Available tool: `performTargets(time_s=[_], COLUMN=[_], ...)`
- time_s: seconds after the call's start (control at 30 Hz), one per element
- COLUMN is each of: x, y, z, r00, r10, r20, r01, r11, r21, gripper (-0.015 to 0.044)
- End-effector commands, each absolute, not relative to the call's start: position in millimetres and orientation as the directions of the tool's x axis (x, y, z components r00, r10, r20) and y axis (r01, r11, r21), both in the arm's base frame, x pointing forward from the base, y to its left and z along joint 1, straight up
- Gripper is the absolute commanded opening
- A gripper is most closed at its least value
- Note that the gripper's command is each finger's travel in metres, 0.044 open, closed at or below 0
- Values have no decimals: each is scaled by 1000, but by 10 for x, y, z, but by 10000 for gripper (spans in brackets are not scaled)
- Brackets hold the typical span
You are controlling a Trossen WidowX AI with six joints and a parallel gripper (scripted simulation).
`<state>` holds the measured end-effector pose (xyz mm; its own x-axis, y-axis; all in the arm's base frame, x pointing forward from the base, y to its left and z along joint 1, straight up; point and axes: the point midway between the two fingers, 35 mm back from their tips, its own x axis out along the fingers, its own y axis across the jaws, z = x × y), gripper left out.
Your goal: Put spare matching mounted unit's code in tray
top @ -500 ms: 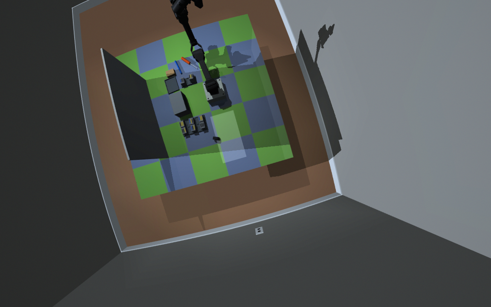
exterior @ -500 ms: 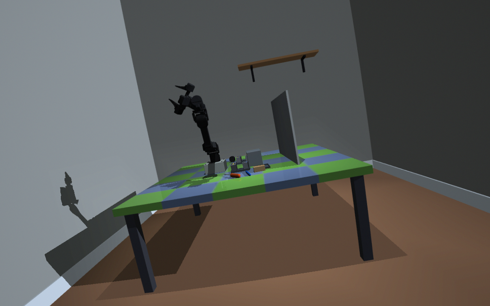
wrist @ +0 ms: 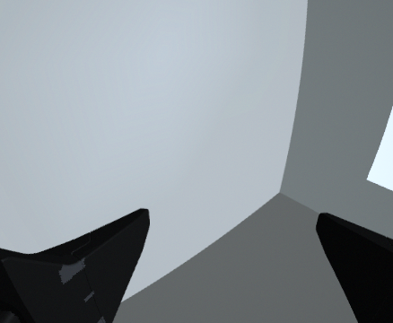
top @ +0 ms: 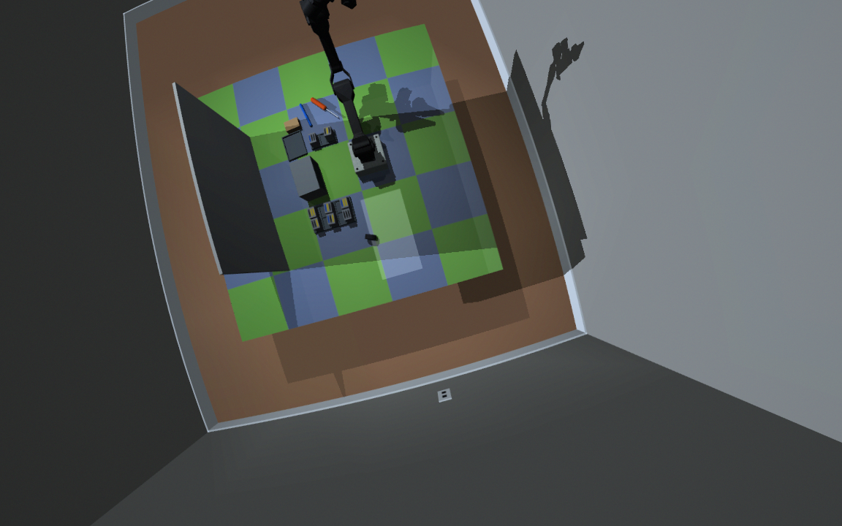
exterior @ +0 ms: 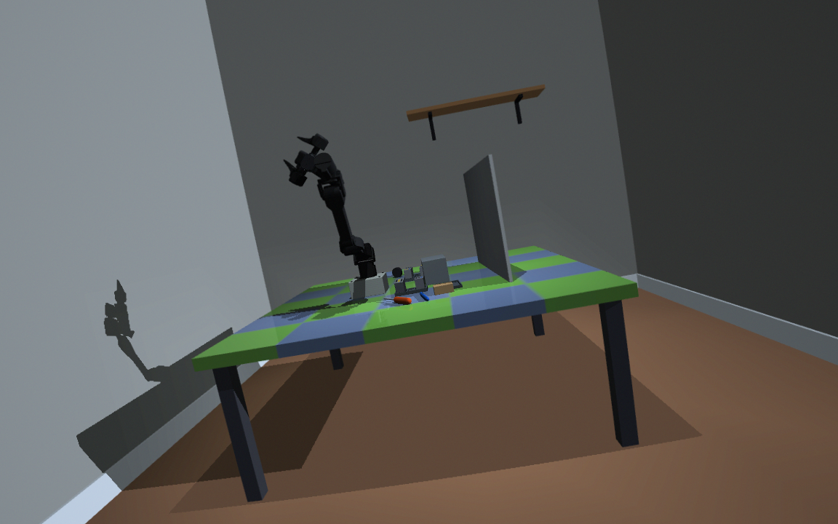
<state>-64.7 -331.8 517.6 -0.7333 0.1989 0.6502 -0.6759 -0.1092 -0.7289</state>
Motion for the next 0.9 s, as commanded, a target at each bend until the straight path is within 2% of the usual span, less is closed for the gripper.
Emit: performTargets(time_s=[0.0,0.17,0.4,0.63,0.87], x=[-840,-934,-946,-616,-105], y=[-2691,-1906,-752,341,1192], z=[5514,5837,6032,6001,5765], r00=[-692,-604,-432,-196,25], r10=[353,528,766,929,993], r20=[630,597,476,314,111], r01=[-710,-782,-871,-951,-979], r11=[-178,-246,-218,-103,47], r21=[-681,-573,-440,-290,-199], gripper=[440,440,440,440,440])
